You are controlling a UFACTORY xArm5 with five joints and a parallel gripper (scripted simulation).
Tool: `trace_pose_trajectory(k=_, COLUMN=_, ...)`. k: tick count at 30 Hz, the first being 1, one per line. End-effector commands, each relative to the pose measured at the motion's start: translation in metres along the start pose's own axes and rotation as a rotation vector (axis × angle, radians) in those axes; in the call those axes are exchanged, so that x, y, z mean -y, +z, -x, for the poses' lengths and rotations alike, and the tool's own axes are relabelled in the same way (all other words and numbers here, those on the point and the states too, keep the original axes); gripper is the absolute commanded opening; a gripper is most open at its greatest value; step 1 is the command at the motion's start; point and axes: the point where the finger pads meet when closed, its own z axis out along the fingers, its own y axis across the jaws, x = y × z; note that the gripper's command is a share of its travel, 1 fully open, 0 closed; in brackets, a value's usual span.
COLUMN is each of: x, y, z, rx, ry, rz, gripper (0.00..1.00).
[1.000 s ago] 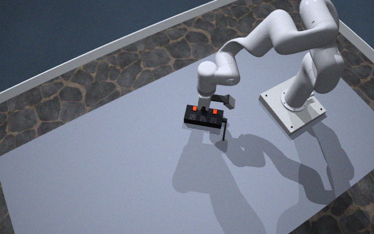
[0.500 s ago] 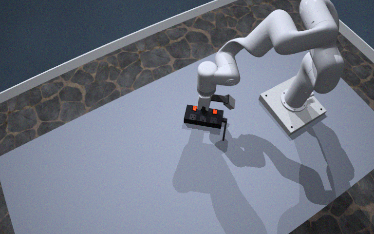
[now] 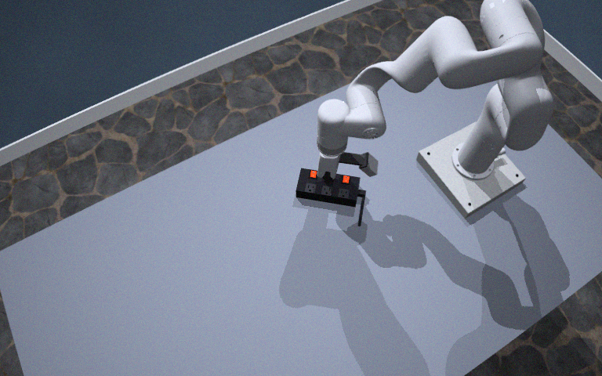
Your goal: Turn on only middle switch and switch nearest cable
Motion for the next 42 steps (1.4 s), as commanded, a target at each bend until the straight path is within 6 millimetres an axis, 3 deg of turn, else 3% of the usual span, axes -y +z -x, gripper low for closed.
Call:
trace_pose_trajectory(k=1, x=0.000, y=0.001, z=0.001, rx=0.002, ry=0.000, rz=0.001, gripper=0.00)
trace_pose_trajectory(k=28, x=0.001, y=0.002, z=0.001, rx=0.002, ry=0.000, rz=0.001, gripper=0.00)
trace_pose_trajectory(k=34, x=0.002, y=-0.003, z=0.001, rx=0.002, ry=0.000, rz=0.001, gripper=0.00)
trace_pose_trajectory(k=42, x=0.002, y=-0.025, z=0.001, rx=0.002, ry=0.000, rz=0.001, gripper=0.00)
